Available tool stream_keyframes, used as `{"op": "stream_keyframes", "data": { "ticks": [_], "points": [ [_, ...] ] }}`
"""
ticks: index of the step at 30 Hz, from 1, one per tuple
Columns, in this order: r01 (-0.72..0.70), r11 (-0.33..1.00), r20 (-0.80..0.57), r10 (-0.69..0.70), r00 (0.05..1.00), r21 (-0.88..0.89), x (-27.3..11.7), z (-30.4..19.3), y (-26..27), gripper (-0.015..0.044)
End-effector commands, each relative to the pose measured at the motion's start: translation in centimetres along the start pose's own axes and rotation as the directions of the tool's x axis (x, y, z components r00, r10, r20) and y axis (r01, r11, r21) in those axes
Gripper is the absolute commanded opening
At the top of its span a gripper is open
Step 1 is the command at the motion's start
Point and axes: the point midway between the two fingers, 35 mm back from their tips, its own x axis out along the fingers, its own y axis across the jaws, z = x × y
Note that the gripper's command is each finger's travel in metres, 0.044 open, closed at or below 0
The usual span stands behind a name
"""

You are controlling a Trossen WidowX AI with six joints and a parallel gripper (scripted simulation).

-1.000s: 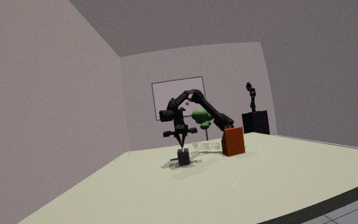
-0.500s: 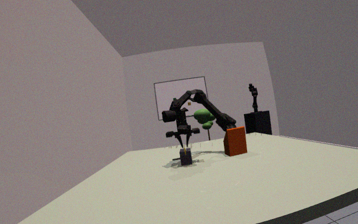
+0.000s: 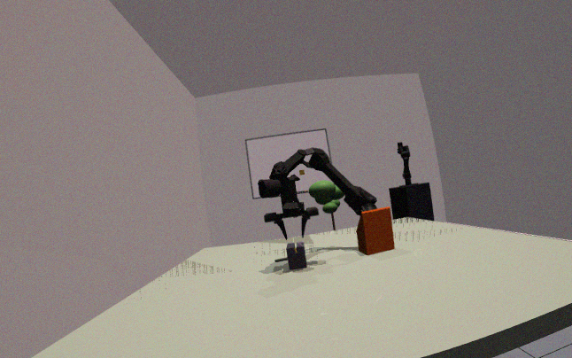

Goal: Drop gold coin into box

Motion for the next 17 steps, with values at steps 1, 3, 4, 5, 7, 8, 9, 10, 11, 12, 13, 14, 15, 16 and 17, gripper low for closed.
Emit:
{"op": "stream_keyframes", "data": {
  "ticks": [1,3,4,5,7,8,9,10,11,12,13,14,15,16,17],
  "points": [
    [0.001,1.0,0.004,-0.001,1.0,0.005,-0.8,0.0,-0.1,0.0371],
    [0.001,1.0,0.004,-0.001,1.0,0.004,-1.8,0.0,-0.1,0.0423],
    [0.001,1.0,0.003,-0.001,1.0,0.003,-3.0,0.0,0.0,0.044],
    [0.002,1.0,0.001,-0.002,1.0,0.001,-4.2,-0.1,0.1,0.044],
    [0.002,1.0,0.0,-0.002,1.0,0.0,-5.1,-0.1,0.3,0.044],
    [0.002,1.0,0.0,-0.002,1.0,0.0,-5.1,-0.1,0.3,0.044],
    [0.002,1.0,0.0,-0.002,1.0,0.0,-5.1,-0.1,0.3,0.044],
    [0.002,1.0,0.0,-0.002,1.0,0.0,-5.1,-0.1,0.3,0.044],
    [0.002,1.0,0.0,-0.002,1.0,0.0,-5.1,-0.1,0.3,0.044],
    [0.002,1.0,0.0,-0.002,1.0,0.0,-5.1,-0.1,0.3,0.044],
    [0.002,1.0,0.0,-0.002,1.0,0.0,-5.1,-0.1,0.3,0.044],
    [0.002,1.0,0.0,-0.002,1.0,0.0,-5.1,-0.1,0.3,0.044],
    [0.002,1.0,0.0,-0.002,1.0,0.0,-5.1,-0.1,0.3,0.044],
    [0.002,1.0,0.0,-0.002,1.0,0.0,-5.1,-0.1,0.3,0.044],
    [0.002,1.0,0.0,-0.002,1.0,0.0,-5.1,-0.1,0.3,0.044]
  ]
}}
